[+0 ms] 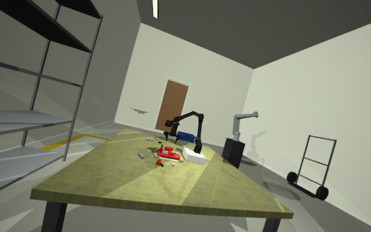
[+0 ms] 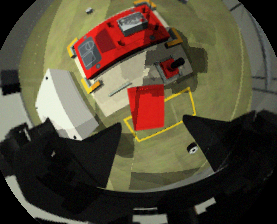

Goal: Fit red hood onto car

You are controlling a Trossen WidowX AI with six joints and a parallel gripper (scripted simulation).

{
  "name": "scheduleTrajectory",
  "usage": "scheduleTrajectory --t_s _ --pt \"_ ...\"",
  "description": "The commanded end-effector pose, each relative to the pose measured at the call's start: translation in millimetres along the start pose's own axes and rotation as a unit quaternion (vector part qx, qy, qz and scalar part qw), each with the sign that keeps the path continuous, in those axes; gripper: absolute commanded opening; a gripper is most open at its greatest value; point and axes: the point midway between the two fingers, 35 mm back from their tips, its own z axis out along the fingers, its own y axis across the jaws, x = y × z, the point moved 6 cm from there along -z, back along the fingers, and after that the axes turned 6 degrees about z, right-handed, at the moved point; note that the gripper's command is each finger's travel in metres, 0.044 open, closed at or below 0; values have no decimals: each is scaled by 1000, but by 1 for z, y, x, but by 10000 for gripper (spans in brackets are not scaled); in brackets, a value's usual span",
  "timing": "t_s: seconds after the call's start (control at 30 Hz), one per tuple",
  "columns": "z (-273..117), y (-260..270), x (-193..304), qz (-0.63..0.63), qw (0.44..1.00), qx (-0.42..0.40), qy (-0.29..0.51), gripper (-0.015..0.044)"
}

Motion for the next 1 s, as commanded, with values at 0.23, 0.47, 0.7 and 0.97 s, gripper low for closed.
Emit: scheduleTrajectory --t_s 0.23,0.47,0.7,0.97 --pt "10 0 -1 -2 1000 -1 -3 440" --pt "17 0 -1 -2 1000 -1 -3 440" --pt "23 0 -1 -2 1000 -1 -3 440" --pt "30 1 -1 -2 1000 -1 -3 440"
